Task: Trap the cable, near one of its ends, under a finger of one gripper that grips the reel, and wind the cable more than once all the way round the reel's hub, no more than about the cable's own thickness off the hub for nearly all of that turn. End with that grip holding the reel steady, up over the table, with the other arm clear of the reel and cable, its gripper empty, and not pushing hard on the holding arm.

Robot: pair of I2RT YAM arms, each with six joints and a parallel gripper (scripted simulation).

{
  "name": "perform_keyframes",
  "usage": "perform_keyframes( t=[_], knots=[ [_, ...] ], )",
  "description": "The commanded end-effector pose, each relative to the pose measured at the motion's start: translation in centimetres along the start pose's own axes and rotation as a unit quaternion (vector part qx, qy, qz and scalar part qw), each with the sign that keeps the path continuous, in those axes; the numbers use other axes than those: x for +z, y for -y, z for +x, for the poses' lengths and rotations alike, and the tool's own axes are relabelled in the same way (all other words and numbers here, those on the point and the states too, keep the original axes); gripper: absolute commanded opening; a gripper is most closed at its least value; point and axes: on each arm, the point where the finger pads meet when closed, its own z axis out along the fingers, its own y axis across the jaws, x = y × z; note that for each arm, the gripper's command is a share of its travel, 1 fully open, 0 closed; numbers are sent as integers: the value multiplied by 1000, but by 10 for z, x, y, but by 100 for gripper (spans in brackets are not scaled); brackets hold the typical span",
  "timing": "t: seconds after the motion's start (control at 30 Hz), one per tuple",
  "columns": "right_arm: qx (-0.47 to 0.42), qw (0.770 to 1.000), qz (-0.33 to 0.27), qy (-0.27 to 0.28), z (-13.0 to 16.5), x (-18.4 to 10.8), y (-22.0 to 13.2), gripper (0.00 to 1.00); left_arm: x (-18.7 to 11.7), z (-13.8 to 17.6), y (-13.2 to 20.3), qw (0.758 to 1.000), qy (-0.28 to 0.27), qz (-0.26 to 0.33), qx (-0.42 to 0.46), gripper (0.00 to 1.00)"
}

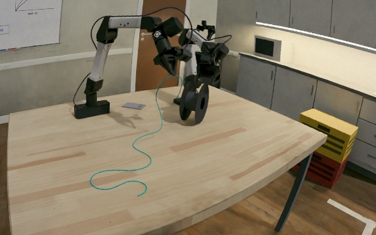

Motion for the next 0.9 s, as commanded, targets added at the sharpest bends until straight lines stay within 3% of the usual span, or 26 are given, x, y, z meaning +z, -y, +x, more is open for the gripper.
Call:
perform_keyframes(
  t=[0.0,0.87],
  knots=[
    [0,1000,12,4,1,-9,4,0,-3,-10,-3,1000,16,-5,15,75],
    [0,1000,12,4,1,-9,4,0,-24,-16,-4,1000,14,-6,19,75]
  ],
)
